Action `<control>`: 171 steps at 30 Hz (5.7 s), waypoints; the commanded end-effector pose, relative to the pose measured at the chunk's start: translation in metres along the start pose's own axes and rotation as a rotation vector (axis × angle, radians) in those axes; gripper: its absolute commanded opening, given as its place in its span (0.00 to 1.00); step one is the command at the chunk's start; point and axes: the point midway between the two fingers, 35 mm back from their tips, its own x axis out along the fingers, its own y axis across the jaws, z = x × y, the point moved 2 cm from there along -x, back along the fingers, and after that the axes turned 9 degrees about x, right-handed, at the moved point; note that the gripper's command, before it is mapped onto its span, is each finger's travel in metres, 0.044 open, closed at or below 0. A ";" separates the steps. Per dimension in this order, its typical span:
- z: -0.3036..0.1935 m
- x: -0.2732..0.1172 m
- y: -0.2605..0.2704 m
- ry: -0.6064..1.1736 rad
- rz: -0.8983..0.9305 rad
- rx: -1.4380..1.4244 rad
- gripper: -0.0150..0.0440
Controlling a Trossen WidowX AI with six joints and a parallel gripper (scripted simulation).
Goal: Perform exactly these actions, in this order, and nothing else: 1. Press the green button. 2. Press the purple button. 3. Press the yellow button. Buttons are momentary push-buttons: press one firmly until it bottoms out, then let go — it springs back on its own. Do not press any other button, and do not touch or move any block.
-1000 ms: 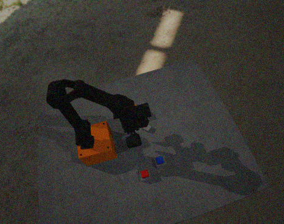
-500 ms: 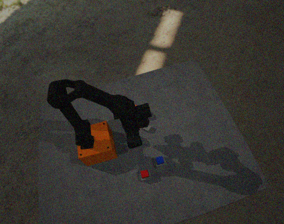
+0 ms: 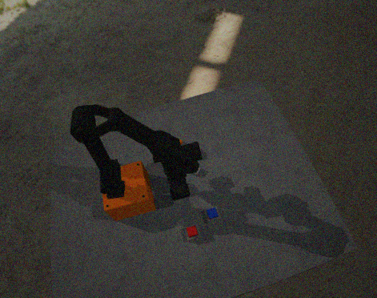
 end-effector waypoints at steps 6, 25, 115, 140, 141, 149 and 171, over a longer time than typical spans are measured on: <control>-0.003 0.007 0.000 0.006 0.004 -0.007 0.29; -0.002 -0.024 0.000 0.006 0.004 -0.006 0.29; -0.051 -0.029 0.162 0.011 0.021 -0.006 0.29; 0.051 -0.077 0.156 0.001 0.020 -0.006 0.29; 0.051 -0.060 0.157 0.001 0.020 -0.006 0.29; 0.050 -0.029 0.157 0.002 0.020 -0.006 0.29; 0.049 0.005 0.157 0.002 0.020 -0.006 0.29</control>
